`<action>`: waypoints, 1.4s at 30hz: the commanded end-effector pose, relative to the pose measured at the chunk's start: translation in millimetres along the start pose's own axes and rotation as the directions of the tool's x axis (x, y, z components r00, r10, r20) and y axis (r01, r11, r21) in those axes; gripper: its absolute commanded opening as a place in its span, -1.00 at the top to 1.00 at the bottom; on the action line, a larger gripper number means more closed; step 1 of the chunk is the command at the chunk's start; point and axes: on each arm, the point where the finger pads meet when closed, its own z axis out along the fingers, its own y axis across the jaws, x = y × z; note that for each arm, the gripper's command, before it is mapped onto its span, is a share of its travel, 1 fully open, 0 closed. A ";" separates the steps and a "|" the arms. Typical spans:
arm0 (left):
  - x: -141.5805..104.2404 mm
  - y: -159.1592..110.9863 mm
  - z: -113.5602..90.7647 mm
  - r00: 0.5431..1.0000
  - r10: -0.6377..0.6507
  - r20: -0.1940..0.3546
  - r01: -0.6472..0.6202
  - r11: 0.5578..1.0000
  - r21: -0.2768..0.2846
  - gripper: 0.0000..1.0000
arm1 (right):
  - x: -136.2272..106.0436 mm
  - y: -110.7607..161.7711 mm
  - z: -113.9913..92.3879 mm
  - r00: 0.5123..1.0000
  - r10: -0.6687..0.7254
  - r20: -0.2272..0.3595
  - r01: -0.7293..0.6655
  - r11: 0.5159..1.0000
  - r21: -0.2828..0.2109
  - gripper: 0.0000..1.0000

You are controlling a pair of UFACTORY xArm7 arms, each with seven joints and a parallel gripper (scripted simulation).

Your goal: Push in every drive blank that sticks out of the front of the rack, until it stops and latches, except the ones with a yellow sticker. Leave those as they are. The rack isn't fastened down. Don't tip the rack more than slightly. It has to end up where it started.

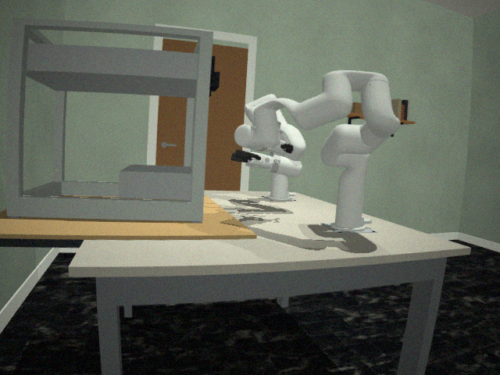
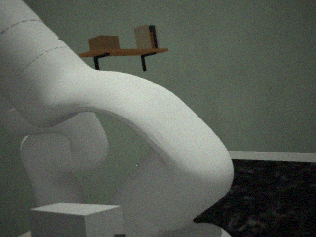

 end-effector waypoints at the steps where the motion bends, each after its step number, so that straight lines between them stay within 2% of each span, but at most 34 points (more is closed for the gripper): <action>1: 0.6 -0.3 -0.1 1.000 0.002 0.002 -0.002 1.000 0.000 -1.00 | 1.7 -1.0 0.2 1.000 0.004 -0.002 -0.004 1.000 0.000 -1.00; 25: 0.6 -0.3 -0.1 1.000 0.002 0.002 -0.002 1.000 0.000 -1.00 | 1.8 -1.0 -0.5 1.000 0.004 -0.002 -0.004 1.000 0.000 -1.00; 27: 0.6 -0.3 -0.1 1.000 0.002 0.002 -0.002 1.000 0.000 -1.00 | 4.0 -0.4 -12.2 1.000 0.003 -0.002 -0.003 1.000 0.000 -1.00; 30: 0.6 -0.3 -0.1 1.000 0.002 0.002 -0.002 1.000 0.000 -1.00 | 10.2 1.4 -45.6 1.000 0.002 -0.003 -0.002 1.000 0.001 -1.00; 32: 0.6 -0.3 -0.1 1.000 0.002 0.002 -0.002 1.000 0.000 -1.00 | 12.3 2.2 -56.6 1.000 0.002 -0.003 -0.002 1.000 0.001 -1.00; 42: 0.6 -0.3 -0.1 1.000 0.002 0.002 -0.002 1.000 0.000 -1.00 | 13.0 2.3 -57.0 1.000 -0.004 -0.002 0.004 1.000 0.000 -1.00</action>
